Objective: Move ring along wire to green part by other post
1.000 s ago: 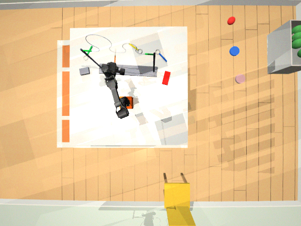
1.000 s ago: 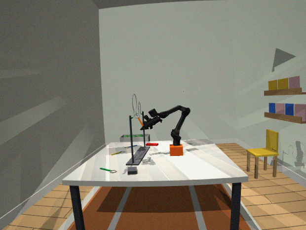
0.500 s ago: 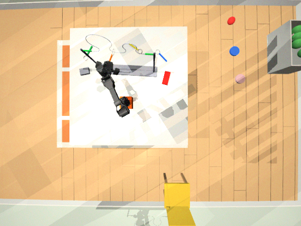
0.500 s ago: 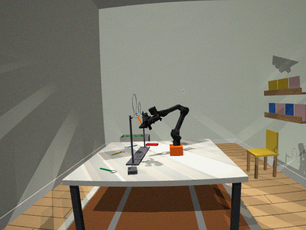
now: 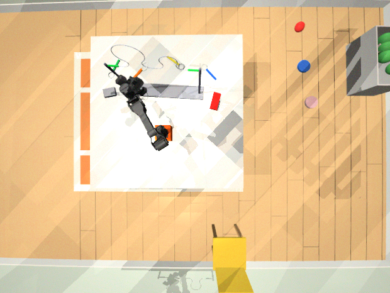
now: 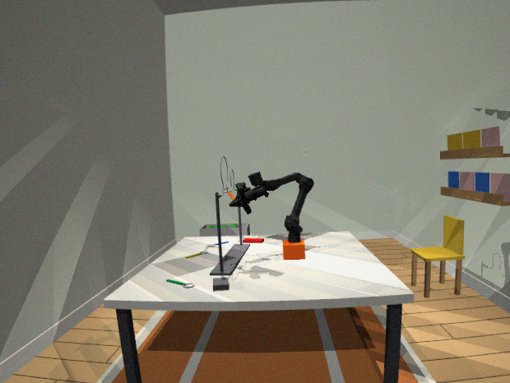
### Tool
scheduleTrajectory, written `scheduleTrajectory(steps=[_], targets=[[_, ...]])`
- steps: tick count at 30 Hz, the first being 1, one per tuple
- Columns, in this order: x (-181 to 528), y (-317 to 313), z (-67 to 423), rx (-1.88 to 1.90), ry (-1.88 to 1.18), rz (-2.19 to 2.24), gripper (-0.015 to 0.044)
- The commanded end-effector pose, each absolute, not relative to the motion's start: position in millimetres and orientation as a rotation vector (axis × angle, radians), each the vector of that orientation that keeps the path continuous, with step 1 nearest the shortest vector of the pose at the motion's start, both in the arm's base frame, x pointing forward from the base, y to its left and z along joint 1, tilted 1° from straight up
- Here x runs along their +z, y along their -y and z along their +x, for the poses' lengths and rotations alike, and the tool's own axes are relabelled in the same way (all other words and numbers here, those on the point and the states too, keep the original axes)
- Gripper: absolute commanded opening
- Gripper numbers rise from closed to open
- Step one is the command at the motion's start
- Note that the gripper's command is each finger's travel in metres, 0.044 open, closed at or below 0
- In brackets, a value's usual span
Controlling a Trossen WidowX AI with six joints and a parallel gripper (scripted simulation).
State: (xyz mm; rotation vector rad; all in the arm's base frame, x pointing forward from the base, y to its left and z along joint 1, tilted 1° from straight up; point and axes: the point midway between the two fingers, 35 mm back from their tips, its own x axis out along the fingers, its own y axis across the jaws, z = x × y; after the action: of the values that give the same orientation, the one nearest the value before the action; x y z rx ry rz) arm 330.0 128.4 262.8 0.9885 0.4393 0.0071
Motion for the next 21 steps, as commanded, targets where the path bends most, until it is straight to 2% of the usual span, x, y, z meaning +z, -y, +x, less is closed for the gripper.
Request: scheduleTrajectory(steps=[1, 21], targets=[[275.9, -136.1, 331.9, 0.037, -0.430, 1.070, -0.0150], [352.7, -153.6, 334.0, 0.191, -0.361, 1.545, -0.0150]])
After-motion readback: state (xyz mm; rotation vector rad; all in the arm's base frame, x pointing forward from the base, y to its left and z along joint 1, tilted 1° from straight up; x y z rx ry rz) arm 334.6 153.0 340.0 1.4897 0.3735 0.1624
